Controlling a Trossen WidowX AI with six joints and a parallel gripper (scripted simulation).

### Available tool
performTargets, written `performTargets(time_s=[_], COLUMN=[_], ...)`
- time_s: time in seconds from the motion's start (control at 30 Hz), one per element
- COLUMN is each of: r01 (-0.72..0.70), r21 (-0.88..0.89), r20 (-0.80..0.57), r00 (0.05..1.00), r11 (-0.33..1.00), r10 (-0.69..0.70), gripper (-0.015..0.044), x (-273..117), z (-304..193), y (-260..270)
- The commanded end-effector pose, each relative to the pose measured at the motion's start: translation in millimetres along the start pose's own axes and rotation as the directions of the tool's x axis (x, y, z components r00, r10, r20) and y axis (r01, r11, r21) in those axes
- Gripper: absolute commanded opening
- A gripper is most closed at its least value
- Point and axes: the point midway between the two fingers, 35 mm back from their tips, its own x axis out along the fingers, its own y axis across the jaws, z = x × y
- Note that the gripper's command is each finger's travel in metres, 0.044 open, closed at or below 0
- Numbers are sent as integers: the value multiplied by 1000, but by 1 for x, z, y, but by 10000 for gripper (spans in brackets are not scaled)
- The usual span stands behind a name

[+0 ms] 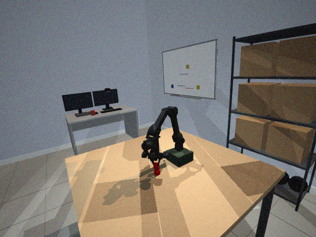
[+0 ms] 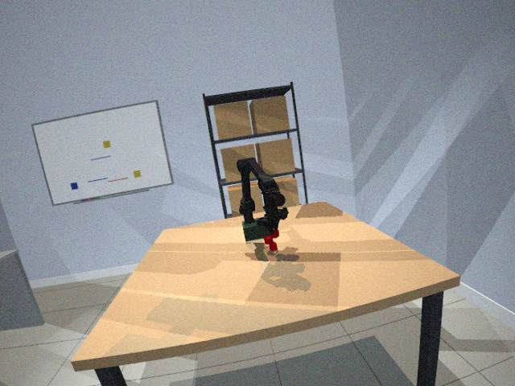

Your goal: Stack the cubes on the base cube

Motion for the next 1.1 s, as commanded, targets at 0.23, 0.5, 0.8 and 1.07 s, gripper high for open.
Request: performTargets(time_s=[0.23, 0.5, 0.8, 1.07], r01=[-8, -8, -8, -8], r21=[-7, -2, 3, 3], r20=[-4, -4, -4, -4], r00=[1000, 1000, 1000, 1000], r11=[1000, 1000, 1000, 1000], r10=[8, 8, 8, 8], gripper=[105, 105, 105, 105], x=[5, 22, 35, 35], z=[-1, 0, 0, 0], y=[1, 1, 1, 1])
